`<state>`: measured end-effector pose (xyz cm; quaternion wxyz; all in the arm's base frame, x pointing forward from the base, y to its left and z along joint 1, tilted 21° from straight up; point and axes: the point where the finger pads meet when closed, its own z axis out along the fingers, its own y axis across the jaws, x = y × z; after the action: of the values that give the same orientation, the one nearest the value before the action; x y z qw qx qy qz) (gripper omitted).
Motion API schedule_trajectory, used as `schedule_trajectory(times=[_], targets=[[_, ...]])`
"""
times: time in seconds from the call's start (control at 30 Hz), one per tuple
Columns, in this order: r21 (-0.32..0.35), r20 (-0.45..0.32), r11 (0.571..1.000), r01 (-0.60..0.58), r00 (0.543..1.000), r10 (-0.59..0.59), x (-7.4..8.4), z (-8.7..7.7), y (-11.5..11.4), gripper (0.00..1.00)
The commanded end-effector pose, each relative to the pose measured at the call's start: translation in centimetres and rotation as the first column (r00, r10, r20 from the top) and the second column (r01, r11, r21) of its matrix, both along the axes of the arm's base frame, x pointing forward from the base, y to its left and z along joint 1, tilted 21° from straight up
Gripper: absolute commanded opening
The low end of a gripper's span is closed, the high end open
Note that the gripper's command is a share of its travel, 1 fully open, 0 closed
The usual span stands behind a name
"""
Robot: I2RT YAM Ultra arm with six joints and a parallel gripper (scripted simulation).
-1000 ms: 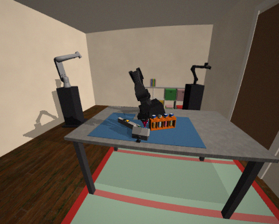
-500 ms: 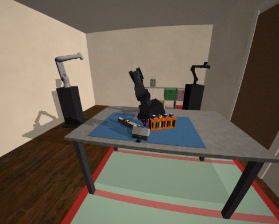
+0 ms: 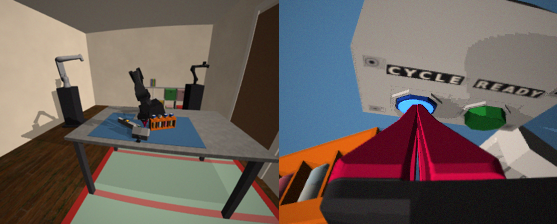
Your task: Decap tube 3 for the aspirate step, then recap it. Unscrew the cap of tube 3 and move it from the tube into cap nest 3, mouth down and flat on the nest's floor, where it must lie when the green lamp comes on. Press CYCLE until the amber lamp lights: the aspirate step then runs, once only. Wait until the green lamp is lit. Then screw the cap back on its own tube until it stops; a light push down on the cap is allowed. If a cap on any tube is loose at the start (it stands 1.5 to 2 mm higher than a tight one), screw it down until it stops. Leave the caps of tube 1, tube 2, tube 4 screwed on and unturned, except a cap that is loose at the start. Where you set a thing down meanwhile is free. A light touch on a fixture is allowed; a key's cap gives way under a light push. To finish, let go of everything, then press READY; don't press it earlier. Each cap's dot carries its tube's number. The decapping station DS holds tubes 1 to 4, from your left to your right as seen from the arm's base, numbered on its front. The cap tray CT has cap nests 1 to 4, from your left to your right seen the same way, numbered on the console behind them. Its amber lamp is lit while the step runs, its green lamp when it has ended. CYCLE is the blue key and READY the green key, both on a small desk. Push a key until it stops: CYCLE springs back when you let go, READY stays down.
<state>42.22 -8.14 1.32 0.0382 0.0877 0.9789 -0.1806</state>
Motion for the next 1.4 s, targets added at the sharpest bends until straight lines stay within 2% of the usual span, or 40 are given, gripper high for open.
schedule_trajectory(times=[0.0, 0.23, 0.63, 1.0, 1.03, 1.1, 1.17, 1.2, 1.27, 1.33, 1.37], targets=[[-0.002, 0.014, 1.0, -0.004, 1.0, 0.005, 0.4, 0.0, 0.0, 0.0], [-0.002, 0.014, 1.0, -0.004, 1.0, 0.005, 0.4, 0.0, 0.0, 0.0], [-0.002, 0.014, 1.0, -0.004, 1.0, 0.004, 0.2, 3.3, 1.3, 0.0], [-0.002, 0.014, 1.0, -0.004, 1.0, 0.004, 0.2, 3.3, 1.3, 0.0], [0.004, 0.044, 0.997, 0.073, 0.996, -0.073, -0.3, 3.5, 0.7, 1.0], [0.022, 0.102, 0.974, 0.226, 0.969, -0.227, -1.4, 3.7, -0.5, 1.0], [0.046, 0.152, 0.932, 0.36, 0.919, -0.363, -2.5, 3.9, -1.8, 1.0], [0.049, 0.156, 0.927, 0.371, 0.914, -0.374, -2.5, 3.9, -1.8, 1.0], [0.08, 0.2, 0.864, 0.497, 0.841, -0.502, -3.6, 4.2, -3.0, 1.0], [0.08, 0.2, 0.864, 0.497, 0.841, -0.502, -3.6, 4.2, -3.0, 1.0], [0.09, 0.213, 0.844, 0.529, 0.818, -0.535, -4.2, 4.3, -3.6, 1.0]])
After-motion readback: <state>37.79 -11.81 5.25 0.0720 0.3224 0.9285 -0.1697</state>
